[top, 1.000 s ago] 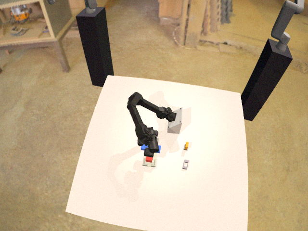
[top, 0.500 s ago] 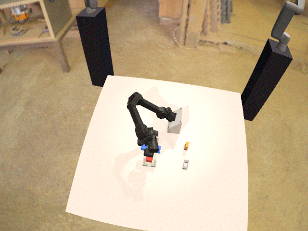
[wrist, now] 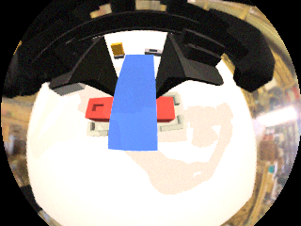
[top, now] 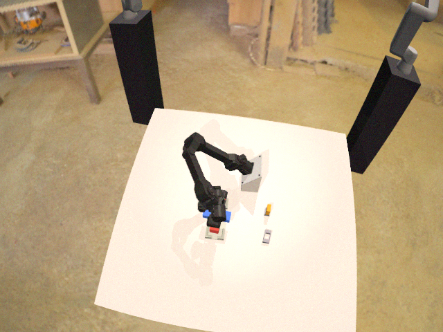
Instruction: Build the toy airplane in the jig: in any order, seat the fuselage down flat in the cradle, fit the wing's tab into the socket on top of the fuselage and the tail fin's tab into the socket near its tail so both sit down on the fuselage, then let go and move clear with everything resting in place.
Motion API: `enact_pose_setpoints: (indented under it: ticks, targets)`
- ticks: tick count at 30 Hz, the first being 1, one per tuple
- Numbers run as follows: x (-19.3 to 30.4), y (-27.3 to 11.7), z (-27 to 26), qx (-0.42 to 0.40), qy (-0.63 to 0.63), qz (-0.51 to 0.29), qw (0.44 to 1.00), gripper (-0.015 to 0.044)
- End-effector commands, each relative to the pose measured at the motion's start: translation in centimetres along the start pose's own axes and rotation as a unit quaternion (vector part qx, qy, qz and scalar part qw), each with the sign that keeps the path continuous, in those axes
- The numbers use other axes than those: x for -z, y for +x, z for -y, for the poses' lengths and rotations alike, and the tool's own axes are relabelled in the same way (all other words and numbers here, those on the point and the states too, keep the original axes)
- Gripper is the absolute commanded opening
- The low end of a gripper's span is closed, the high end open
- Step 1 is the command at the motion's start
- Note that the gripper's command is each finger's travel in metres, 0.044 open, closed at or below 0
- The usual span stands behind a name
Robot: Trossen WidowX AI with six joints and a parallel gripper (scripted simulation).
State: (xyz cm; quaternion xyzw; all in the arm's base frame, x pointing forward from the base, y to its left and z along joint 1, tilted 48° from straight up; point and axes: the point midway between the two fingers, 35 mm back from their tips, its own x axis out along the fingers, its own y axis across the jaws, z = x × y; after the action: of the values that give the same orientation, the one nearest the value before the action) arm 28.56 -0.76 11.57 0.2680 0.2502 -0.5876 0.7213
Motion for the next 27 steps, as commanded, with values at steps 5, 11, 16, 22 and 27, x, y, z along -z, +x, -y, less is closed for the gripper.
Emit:
enact_pose_setpoints:
  ticks: [5, 11, 16, 22, 27]
  targets:
    - [-0.1, 1.2, 0.0, -0.002, -0.001, 0.002, 1.0, 0.0197]
    - [-0.1, 1.4, 0.1, 0.001, 0.0, 0.001, 1.0, 0.021]
    - [-0.1, 1.4, 0.1, 0.001, 0.0, 0.001, 1.0, 0.0157]
    - [-0.1, 1.4, 0.1, 0.001, 0.0, 0.001, 1.0, 0.0104]
    - [-0.1, 1.4, 0.1, 0.001, 0.0, 0.001, 1.0, 0.0236]
